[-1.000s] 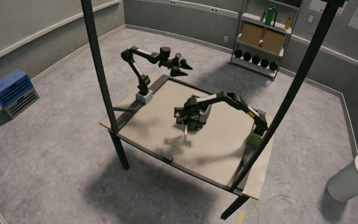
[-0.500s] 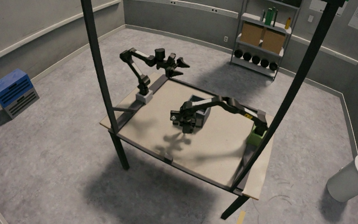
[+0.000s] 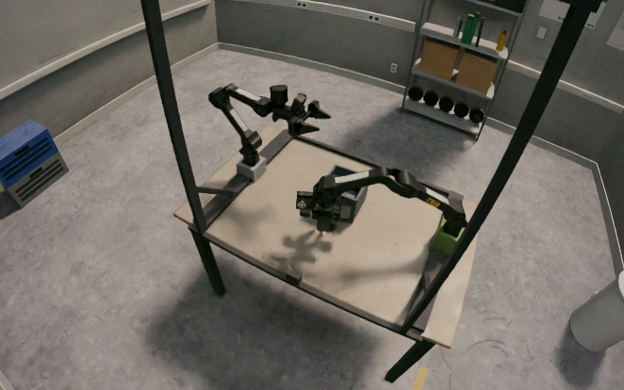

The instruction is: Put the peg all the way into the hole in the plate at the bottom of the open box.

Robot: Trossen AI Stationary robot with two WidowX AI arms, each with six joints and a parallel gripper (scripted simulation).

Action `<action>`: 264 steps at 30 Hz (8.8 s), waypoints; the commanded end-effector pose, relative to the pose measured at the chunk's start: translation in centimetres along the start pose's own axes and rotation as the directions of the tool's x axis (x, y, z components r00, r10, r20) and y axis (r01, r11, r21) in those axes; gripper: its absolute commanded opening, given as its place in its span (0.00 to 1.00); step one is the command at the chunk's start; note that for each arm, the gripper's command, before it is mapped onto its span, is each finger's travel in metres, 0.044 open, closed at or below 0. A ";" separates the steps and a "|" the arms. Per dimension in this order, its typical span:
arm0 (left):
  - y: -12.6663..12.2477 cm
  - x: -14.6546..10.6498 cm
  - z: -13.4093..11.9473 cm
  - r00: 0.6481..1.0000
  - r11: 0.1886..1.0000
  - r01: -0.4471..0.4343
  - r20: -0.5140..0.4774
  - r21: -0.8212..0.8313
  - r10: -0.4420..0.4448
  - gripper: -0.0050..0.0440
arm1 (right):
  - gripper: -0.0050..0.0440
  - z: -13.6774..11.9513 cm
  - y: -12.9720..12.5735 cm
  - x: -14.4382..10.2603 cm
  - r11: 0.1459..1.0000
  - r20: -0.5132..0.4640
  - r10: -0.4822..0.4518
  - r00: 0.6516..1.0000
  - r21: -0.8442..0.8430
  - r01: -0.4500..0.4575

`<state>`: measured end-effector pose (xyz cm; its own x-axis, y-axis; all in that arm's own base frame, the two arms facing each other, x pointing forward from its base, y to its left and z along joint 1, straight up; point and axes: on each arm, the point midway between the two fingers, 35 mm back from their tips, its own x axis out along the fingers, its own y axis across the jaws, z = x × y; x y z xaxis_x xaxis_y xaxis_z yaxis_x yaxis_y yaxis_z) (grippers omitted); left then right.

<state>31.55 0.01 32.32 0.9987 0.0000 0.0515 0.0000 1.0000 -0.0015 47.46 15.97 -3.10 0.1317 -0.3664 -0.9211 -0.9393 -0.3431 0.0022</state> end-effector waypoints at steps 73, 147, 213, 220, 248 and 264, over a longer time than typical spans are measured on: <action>-0.1 -0.2 1.2 1.000 1.000 0.003 0.029 0.002 -0.003 1.00 | 0.27 -0.7 -1.1 3.1 0.999 0.000 -0.047 0.999 0.020 0.047; -0.1 -0.2 1.2 1.000 1.000 0.003 0.029 0.002 -0.003 1.00 | 0.25 -0.7 -1.1 3.1 0.999 0.000 -0.047 0.999 0.020 0.047; -0.1 -0.2 1.2 1.000 1.000 0.003 0.029 0.002 -0.003 1.00 | 0.23 -0.7 -1.1 3.1 0.999 0.000 -0.047 0.999 0.020 0.047; -0.1 -0.2 1.2 1.000 1.000 0.003 0.029 0.002 -0.003 1.00 | 0.23 -0.7 -1.1 3.1 0.999 0.000 -0.047 0.999 0.020 0.047; -0.1 -0.2 1.2 1.000 1.000 0.003 0.029 0.002 -0.003 1.00 | 0.23 -1.5 -0.5 1.1 0.998 -0.002 -0.054 0.999 0.023 0.054; -0.1 -0.2 1.2 1.000 1.000 0.003 0.029 0.002 -0.003 1.00 | 0.23 -2.4 -0.4 -1.1 0.997 -0.002 -0.071 0.997 0.031 0.071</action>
<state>31.56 0.01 32.32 0.9987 0.0000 0.0513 0.0000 1.0000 -0.0015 48.12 14.14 -3.42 0.1639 -0.3544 -0.9206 -0.9389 -0.3425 -0.0353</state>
